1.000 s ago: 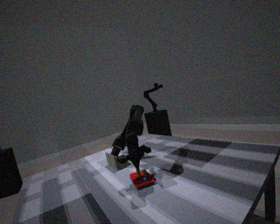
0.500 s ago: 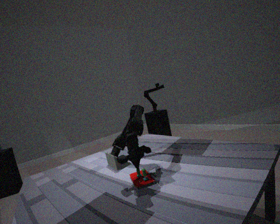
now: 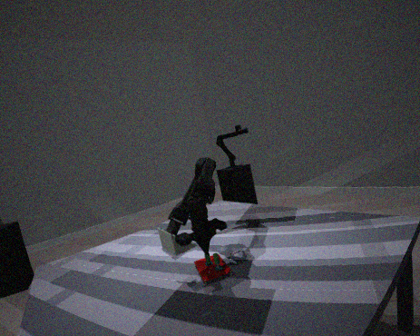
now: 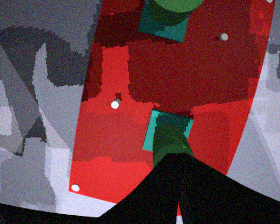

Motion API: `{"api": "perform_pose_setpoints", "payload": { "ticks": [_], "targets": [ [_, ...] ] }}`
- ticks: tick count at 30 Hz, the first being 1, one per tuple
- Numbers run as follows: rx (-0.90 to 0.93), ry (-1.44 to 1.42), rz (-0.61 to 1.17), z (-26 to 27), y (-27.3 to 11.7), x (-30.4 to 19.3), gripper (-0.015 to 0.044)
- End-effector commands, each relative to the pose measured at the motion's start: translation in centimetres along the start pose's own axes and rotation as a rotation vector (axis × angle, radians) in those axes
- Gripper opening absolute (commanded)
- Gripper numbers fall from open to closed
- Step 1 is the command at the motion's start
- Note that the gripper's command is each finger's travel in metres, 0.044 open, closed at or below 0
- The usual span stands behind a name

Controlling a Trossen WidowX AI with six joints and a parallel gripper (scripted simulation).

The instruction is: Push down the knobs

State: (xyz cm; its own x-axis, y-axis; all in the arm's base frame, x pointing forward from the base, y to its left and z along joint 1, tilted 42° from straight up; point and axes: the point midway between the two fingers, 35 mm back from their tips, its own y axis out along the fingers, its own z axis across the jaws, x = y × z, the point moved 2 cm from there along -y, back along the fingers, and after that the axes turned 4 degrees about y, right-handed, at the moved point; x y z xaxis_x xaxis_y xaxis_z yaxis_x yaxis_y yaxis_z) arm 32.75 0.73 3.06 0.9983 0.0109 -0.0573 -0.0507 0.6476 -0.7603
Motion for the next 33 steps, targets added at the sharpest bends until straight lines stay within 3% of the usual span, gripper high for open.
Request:
{"api": "perform_pose_setpoints", "payload": {
  "ticks": [1,29,33],
  "targets": [
    [0.01,-0.018,0.021,0.3,1.6,0.2,0.0],
    [0.008,-0.018,0.021,0.2,-2.3,0.3,0.0],
    [0.014,-0.011,0.024,0.2,-1.8,0.2,0.0105]
  ]
}}
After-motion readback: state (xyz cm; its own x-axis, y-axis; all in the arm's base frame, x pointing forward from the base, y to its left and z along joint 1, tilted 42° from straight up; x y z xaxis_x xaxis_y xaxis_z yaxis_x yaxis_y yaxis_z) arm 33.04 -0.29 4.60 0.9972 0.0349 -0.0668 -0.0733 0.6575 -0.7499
